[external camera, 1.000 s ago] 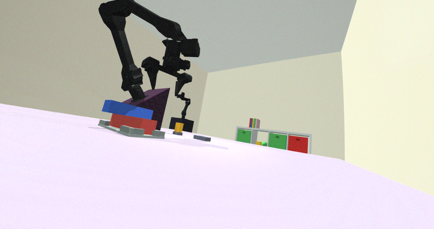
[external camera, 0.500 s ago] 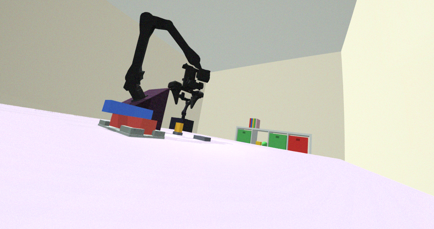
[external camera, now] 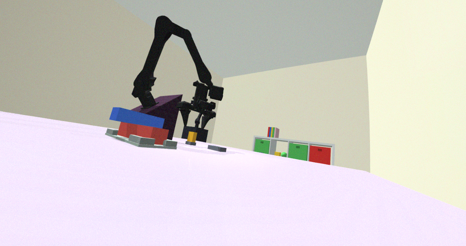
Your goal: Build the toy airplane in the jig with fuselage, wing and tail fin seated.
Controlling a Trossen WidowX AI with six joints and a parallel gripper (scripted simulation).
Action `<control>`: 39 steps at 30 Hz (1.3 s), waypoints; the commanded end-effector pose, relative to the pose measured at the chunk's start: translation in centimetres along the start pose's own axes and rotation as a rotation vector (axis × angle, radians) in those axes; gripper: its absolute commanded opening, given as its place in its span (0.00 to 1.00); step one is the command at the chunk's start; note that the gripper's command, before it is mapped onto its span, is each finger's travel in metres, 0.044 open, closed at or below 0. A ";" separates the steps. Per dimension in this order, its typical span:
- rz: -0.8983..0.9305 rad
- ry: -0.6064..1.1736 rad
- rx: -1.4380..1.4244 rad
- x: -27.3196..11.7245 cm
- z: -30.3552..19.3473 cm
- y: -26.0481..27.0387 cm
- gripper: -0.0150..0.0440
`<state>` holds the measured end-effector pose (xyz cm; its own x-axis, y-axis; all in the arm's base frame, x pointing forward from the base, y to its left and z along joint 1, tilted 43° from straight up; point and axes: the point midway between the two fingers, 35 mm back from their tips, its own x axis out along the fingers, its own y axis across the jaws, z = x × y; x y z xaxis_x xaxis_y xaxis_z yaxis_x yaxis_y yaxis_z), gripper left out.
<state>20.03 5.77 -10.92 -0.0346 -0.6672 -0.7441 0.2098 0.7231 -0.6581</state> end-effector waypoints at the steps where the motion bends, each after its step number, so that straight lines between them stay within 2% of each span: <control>1: -0.004 -0.001 -0.006 0.6 -0.1 0.0 1.00; 33: -0.007 -0.002 -0.006 5.5 -0.1 -0.2 1.00; 39: -0.007 -0.002 -0.006 5.5 -0.1 -0.2 0.73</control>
<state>19.68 2.02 -14.90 -0.0360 -0.6712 -0.7404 0.2073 0.7198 -0.6625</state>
